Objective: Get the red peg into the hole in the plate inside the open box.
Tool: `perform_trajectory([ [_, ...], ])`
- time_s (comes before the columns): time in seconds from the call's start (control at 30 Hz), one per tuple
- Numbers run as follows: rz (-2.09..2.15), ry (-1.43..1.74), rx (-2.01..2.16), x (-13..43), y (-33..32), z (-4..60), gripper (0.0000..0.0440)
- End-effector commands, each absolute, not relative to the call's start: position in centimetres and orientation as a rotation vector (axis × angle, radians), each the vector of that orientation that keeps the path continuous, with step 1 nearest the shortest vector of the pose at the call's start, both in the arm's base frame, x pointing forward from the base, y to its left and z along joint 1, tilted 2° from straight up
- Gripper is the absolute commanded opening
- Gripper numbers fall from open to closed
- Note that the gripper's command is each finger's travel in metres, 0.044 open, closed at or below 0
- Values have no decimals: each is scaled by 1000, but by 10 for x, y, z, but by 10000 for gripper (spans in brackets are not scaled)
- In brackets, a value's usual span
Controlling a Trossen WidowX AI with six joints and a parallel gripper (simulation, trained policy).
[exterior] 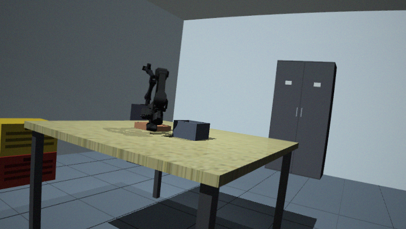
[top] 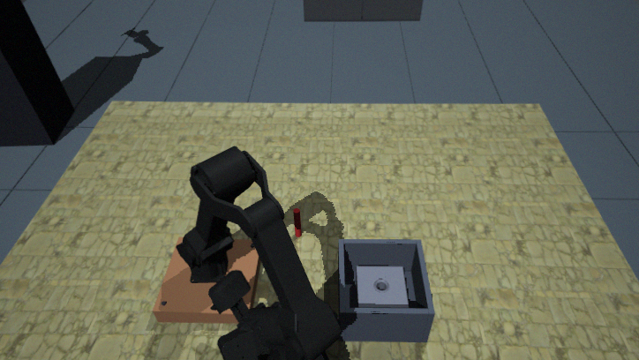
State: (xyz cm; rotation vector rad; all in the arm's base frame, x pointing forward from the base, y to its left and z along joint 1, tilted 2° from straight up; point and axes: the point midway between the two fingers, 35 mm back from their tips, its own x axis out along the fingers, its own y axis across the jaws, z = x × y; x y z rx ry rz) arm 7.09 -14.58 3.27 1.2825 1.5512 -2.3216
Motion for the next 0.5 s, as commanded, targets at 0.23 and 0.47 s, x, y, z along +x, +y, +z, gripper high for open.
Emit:
perform_trajectory([
  [0.23,-2127,1326,1288,130,-161,42,440],
  [0.47,-1903,1210,1255,181,-149,68,440],
])
